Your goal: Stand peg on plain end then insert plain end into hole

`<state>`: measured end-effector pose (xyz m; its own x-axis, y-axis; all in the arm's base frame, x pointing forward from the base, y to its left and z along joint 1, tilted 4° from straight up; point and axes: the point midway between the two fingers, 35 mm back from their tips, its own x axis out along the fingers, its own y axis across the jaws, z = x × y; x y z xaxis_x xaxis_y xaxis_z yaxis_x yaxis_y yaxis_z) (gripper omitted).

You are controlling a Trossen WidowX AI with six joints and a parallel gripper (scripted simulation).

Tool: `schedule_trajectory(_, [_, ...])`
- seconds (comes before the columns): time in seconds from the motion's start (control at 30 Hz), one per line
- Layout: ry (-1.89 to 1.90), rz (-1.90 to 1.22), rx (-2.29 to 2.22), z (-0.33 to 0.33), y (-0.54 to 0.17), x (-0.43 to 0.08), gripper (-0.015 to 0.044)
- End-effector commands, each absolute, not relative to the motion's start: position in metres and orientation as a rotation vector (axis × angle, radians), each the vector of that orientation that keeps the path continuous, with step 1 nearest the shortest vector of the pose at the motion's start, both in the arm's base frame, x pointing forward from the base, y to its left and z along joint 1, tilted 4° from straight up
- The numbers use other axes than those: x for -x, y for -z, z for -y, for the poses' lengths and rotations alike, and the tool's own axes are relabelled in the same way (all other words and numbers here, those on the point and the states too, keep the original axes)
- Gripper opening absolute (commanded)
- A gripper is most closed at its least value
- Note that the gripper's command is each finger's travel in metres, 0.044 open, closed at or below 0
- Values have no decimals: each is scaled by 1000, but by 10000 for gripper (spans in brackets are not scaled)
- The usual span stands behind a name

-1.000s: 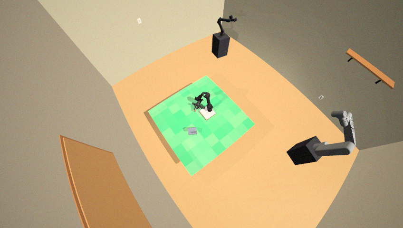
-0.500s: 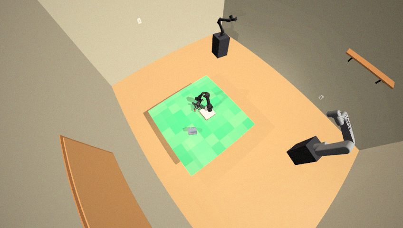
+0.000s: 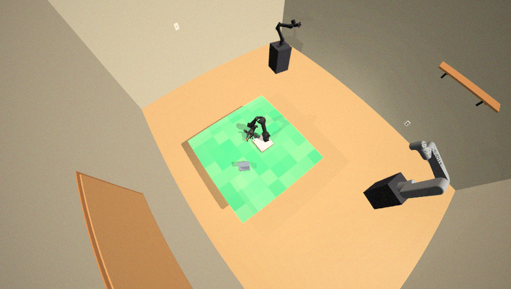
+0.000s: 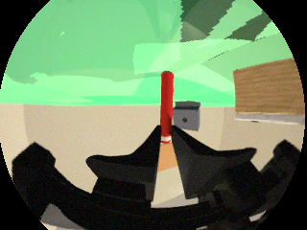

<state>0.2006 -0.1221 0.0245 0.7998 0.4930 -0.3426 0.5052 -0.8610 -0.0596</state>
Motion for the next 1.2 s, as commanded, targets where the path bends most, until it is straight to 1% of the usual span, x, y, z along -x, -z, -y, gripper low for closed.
schedule_trajectory(0.0, [547,-818,-2947,123,-24,-200,51])
schedule_trajectory(1.17, [523,-802,-2985,126,-22,-194,51])
